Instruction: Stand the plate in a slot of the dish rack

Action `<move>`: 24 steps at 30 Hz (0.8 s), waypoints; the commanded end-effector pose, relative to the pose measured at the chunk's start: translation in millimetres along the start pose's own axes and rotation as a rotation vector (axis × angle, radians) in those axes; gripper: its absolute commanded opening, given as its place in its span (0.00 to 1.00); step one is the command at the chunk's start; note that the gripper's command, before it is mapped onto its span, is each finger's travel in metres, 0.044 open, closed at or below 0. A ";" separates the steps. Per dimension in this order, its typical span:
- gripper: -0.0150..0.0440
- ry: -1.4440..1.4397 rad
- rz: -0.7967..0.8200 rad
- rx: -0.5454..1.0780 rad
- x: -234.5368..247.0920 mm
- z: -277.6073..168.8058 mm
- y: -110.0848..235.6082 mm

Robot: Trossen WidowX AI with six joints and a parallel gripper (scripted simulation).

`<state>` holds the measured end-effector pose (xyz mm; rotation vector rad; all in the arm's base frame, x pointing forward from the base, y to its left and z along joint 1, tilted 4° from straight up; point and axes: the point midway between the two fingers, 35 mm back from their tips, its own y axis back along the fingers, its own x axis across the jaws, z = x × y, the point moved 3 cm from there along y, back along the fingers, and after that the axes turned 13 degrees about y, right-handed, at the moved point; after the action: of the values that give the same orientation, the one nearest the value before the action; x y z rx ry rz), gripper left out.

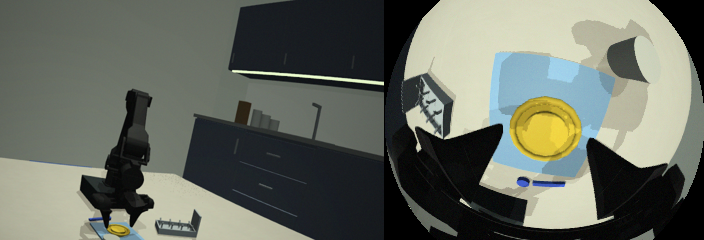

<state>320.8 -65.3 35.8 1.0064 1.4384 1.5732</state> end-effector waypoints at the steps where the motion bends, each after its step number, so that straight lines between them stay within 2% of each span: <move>1: 0.93 -0.003 -0.002 0.004 0.4 -1.3 -6.3; 10: 0.93 -0.003 -0.001 0.004 1.7 -2.9 -20.4; 20: 0.93 -0.003 -0.001 0.004 1.8 -3.1 -21.4; 24: 0.88 -0.003 -0.001 0.004 1.8 -3.1 -21.4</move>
<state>317.7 -63.0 14.6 1.0105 1.4406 1.5728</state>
